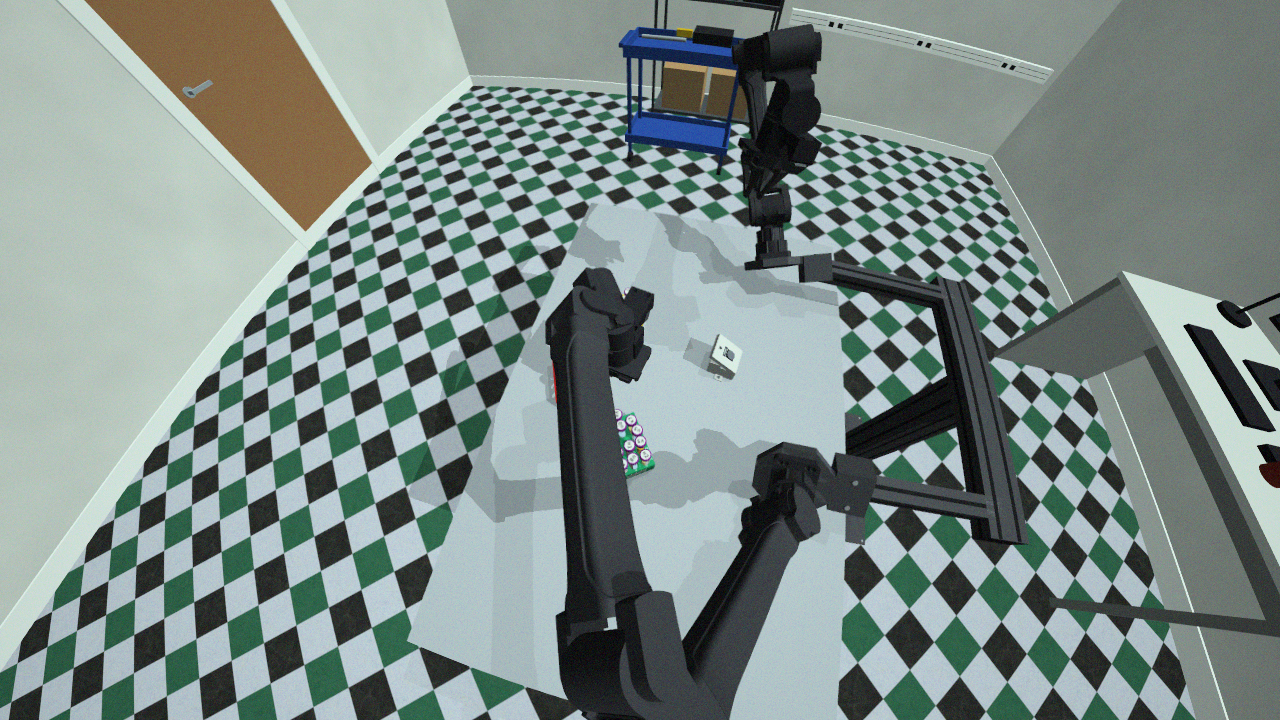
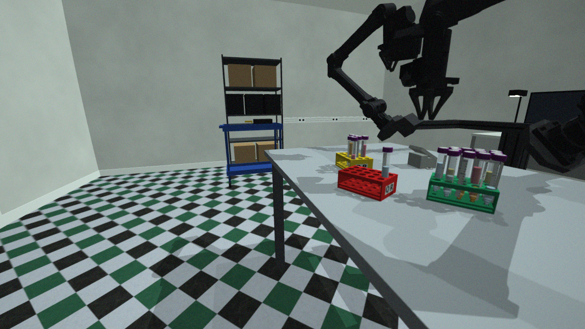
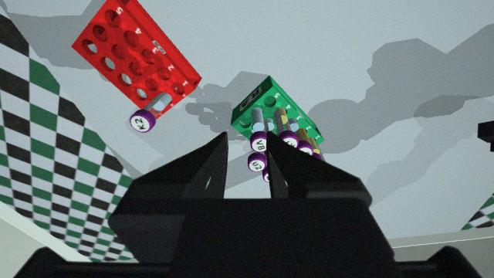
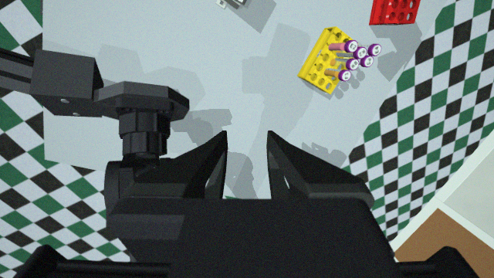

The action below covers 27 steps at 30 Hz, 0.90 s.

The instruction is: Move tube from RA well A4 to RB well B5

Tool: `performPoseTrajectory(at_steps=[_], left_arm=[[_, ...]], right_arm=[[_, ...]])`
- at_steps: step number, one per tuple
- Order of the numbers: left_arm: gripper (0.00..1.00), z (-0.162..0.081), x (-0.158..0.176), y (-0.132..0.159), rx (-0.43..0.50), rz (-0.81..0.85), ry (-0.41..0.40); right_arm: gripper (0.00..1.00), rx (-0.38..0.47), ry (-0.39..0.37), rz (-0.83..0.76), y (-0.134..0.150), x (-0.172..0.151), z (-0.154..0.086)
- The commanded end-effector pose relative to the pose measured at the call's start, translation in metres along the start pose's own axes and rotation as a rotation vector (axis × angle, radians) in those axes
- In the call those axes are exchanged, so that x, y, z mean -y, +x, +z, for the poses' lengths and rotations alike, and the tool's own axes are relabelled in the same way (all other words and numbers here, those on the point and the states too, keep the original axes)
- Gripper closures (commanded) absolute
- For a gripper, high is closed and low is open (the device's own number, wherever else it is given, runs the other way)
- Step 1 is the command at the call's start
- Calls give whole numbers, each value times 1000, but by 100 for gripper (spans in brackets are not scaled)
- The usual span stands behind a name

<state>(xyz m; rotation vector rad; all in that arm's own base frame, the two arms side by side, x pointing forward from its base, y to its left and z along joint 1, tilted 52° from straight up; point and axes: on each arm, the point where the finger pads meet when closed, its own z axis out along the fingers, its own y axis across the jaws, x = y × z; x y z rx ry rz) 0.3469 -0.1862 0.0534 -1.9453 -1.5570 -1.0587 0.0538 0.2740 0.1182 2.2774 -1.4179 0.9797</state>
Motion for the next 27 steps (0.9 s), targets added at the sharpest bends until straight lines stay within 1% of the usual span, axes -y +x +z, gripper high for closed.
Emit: performPoseTrajectory(at_steps=[1, 6, 8, 15, 17, 18, 19, 20, 22, 27], left_arm=[[70, 2, 11, 22, -4, -9, 13], [70, 3, 30, 40, -4, -7, 13], [70, 3, 30, 40, -4, -7, 13], [70, 4, 55, 64, -5, -5, 13], [70, 4, 55, 64, -5, -3, 13], [70, -5, 41, 63, 12, -29, -4], [70, -5, 36, 58, 12, -27, -4], [70, -3, 35, 54, 13, -27, -3], [70, 4, 43, 52, 4, -14, 5], [70, 0, 34, 50, 14, -30, -5]], right_arm=[[70, 29, 9, 11, -5, 6, -11], [70, 29, 9, 11, -5, 6, -11], [70, 29, 9, 11, -5, 6, -11], [70, 29, 9, 11, -5, 6, -11], [70, 29, 9, 11, -5, 6, -11], [70, 29, 9, 11, -5, 6, -11], [70, 29, 9, 11, -5, 6, -11], [70, 29, 9, 11, -5, 6, -11], [70, 29, 9, 11, -5, 6, -11], [70, 29, 9, 11, -5, 6, -11]])
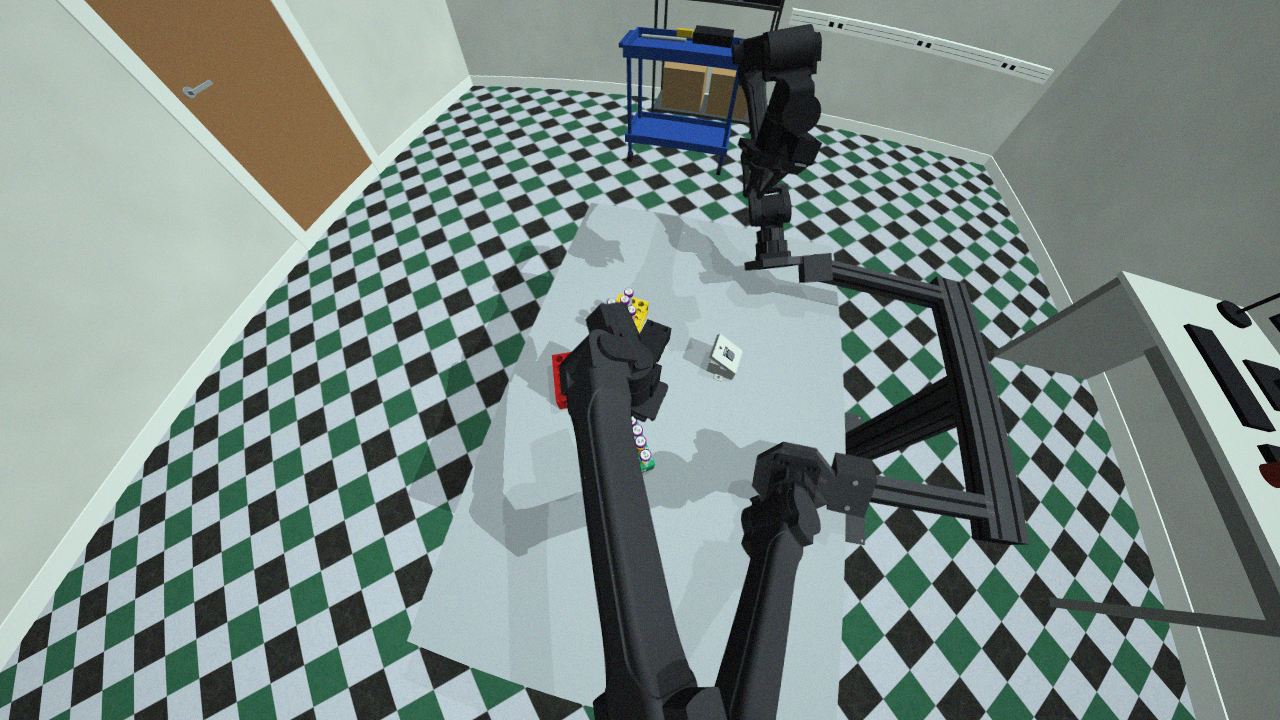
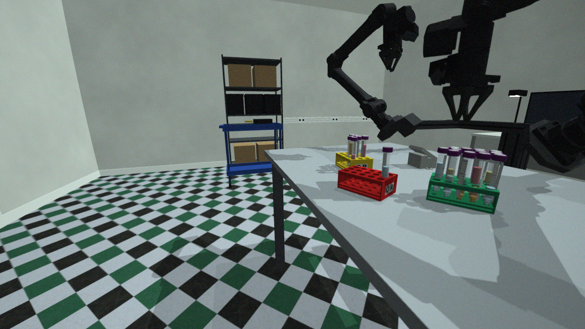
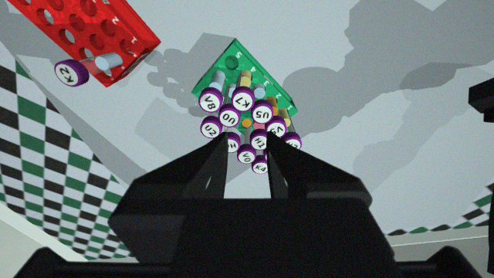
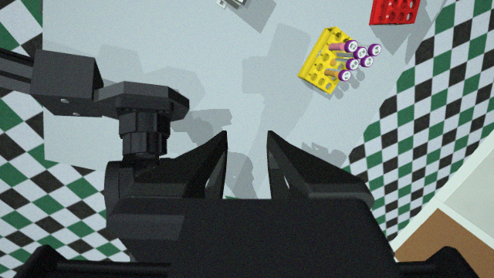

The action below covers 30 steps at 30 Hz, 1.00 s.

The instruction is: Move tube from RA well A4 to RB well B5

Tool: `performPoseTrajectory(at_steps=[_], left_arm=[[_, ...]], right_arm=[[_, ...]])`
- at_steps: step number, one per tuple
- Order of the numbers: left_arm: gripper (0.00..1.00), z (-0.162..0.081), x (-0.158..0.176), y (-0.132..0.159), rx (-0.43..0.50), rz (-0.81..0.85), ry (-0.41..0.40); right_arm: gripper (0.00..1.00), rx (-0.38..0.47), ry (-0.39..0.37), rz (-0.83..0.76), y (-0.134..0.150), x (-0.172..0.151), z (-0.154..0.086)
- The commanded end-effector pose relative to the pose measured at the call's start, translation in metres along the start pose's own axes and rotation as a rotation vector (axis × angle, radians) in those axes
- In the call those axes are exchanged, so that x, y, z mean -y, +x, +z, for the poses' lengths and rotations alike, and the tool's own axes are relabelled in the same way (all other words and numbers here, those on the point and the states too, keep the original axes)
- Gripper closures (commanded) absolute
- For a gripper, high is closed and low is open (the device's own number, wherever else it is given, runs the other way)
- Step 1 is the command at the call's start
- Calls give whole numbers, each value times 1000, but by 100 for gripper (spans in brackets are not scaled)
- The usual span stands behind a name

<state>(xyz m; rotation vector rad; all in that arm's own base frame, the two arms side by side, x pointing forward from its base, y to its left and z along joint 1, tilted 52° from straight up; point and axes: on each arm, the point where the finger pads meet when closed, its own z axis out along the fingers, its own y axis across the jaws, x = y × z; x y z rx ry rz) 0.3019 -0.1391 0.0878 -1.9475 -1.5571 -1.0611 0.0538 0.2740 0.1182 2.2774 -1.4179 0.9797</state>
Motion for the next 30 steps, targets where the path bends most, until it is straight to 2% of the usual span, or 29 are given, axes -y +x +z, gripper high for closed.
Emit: performPoseTrajectory(at_steps=[1, 5, 8, 30], left_arm=[[70, -2, -20, -3, 16, -34, -5], [70, -1, -22, -5, 17, -36, -5], [70, 16, -5, -6, -7, 2, 16], [70, 55, -5, -8, -8, 3, 16]], right_arm=[[70, 29, 9, 11, -5, 6, -11], [70, 29, 9, 11, -5, 6, -11], [70, 29, 9, 11, -5, 6, -11], [70, 29, 9, 11, -5, 6, -11]])
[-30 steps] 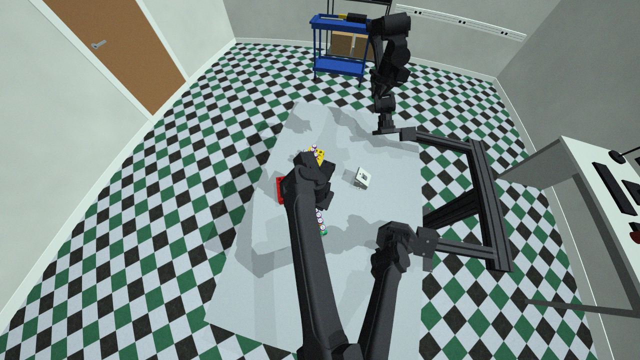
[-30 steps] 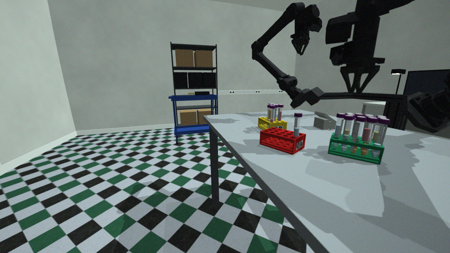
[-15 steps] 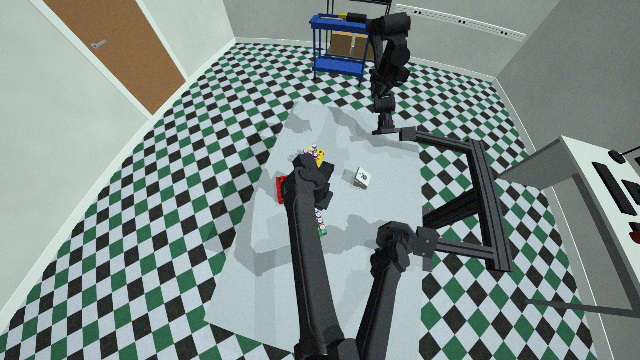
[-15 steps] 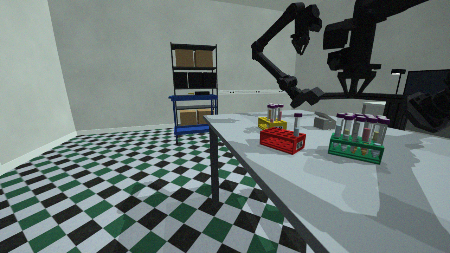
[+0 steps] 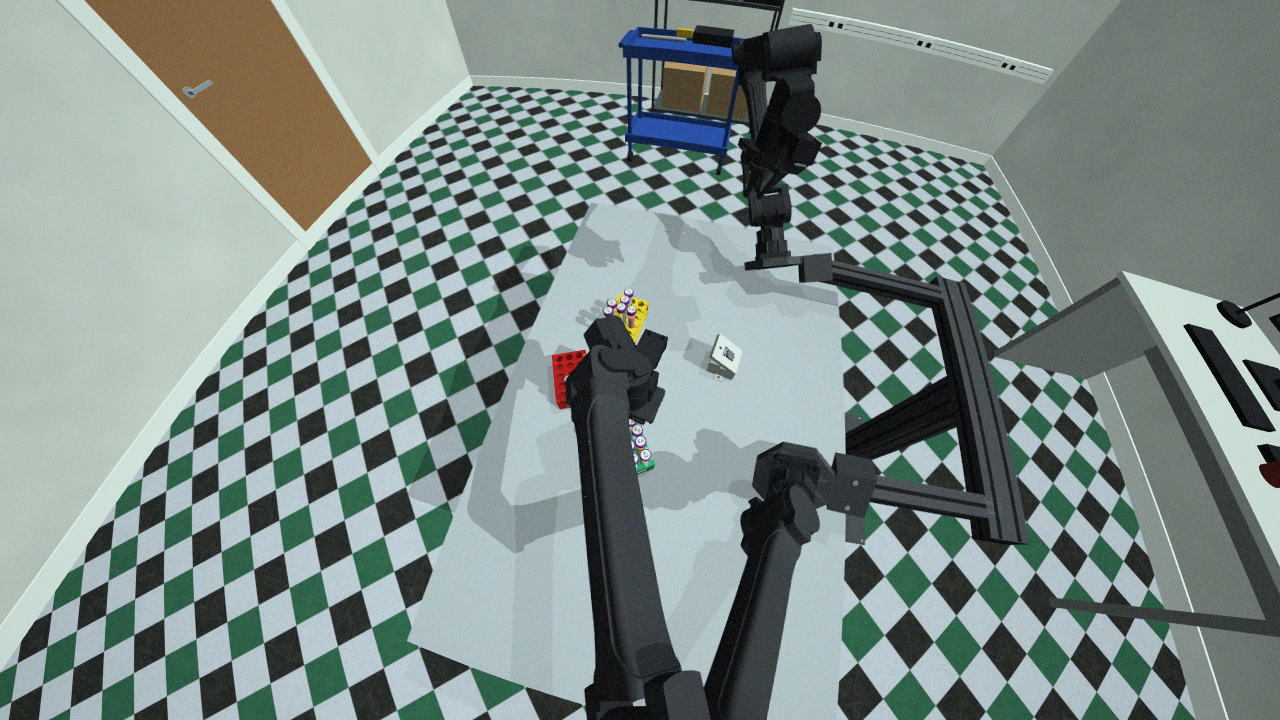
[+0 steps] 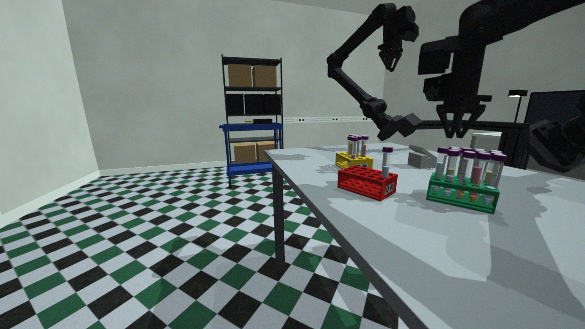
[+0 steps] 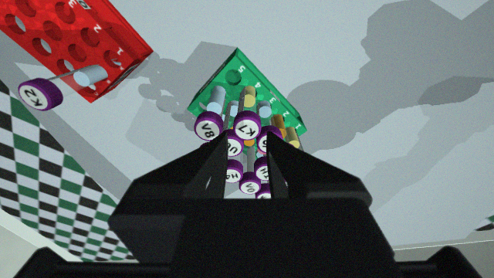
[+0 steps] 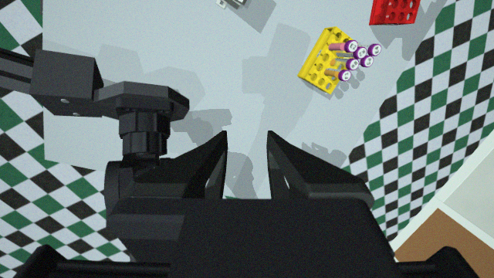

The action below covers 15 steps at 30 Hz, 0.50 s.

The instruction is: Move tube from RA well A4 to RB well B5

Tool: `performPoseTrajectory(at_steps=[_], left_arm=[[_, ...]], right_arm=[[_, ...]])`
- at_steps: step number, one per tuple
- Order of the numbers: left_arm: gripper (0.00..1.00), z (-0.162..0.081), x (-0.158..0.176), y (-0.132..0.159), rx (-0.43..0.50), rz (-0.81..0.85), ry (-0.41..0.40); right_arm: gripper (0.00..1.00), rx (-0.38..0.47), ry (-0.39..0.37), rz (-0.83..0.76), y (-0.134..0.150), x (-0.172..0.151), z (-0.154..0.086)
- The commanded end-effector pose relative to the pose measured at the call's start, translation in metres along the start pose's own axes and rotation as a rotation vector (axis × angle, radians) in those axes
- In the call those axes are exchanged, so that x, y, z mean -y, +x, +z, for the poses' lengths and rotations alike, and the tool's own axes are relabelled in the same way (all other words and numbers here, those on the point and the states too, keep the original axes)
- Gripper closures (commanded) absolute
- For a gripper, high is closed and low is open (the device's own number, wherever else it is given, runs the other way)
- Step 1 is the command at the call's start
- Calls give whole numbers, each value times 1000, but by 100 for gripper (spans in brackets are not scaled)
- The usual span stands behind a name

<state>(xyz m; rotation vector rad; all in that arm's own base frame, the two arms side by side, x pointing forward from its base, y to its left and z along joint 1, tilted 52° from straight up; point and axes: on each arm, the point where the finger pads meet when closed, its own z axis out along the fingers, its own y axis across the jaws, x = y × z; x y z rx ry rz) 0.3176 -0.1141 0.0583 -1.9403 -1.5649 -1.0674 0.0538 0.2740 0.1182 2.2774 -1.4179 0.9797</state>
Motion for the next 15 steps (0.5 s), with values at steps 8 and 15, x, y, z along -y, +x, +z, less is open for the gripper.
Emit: performPoseTrajectory(at_steps=[8, 15], left_arm=[[70, 24, -1, -2, -5, 11, 17], [70, 26, -2, -2, -2, 8, 15]], right_arm=[[70, 29, 9, 11, -5, 6, -11], [70, 29, 9, 11, -5, 6, -11]])
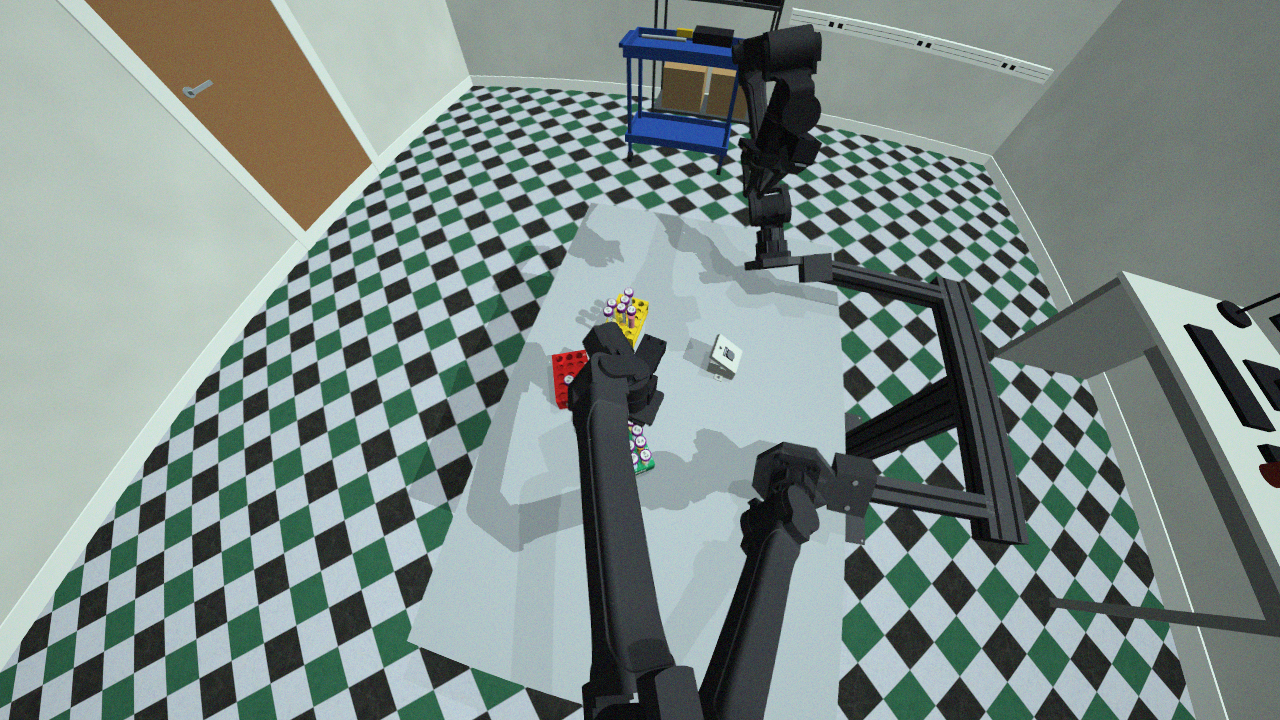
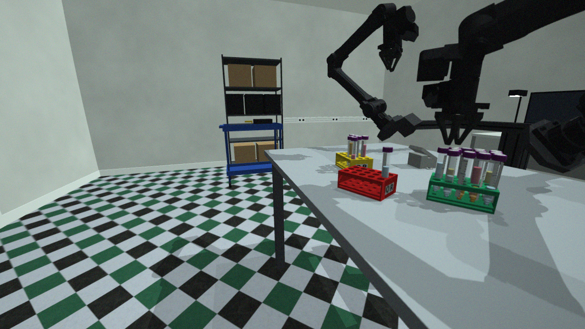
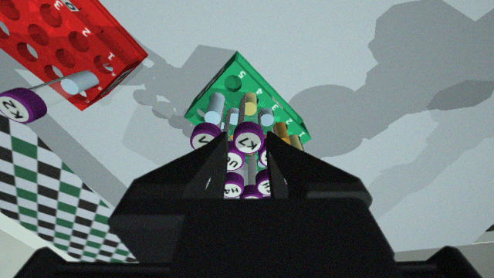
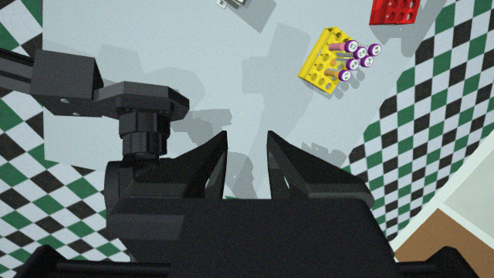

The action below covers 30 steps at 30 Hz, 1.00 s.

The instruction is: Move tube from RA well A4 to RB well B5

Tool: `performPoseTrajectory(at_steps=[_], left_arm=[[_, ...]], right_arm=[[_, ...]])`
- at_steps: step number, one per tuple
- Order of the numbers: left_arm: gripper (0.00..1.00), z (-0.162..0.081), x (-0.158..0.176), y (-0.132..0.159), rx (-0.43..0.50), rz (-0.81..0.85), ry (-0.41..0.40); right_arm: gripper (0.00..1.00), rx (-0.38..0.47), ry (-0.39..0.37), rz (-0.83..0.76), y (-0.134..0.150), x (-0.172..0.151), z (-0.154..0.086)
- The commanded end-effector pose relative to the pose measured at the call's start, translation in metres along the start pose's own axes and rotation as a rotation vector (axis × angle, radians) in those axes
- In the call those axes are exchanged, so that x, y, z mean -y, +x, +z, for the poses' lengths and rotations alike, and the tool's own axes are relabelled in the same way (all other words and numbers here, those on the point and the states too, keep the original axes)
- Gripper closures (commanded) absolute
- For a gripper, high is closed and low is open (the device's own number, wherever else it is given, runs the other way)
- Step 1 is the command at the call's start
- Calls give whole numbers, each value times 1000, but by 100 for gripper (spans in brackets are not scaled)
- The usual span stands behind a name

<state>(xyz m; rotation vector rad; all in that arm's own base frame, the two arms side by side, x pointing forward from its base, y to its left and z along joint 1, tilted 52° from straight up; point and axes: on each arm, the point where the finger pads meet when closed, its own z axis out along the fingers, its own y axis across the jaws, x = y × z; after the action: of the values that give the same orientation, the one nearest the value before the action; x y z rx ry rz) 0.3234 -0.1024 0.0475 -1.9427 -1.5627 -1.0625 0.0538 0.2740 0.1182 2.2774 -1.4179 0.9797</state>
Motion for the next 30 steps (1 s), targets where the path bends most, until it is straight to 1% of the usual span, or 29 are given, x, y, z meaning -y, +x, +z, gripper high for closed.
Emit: performPoseTrajectory(at_steps=[1, 21, 22, 30], left_arm=[[70, 10, 0, -1, -5, 7, 15], [70, 15, 1, 0, -6, 8, 16], [70, 14, -2, 0, -3, 2, 11], [70, 19, 2, 0, -6, 8, 16]], right_arm=[[70, 29, 9, 11, -5, 6, -11], [70, 29, 9, 11, -5, 6, -11], [70, 29, 9, 11, -5, 6, -11], [70, 29, 9, 11, -5, 6, -11]])
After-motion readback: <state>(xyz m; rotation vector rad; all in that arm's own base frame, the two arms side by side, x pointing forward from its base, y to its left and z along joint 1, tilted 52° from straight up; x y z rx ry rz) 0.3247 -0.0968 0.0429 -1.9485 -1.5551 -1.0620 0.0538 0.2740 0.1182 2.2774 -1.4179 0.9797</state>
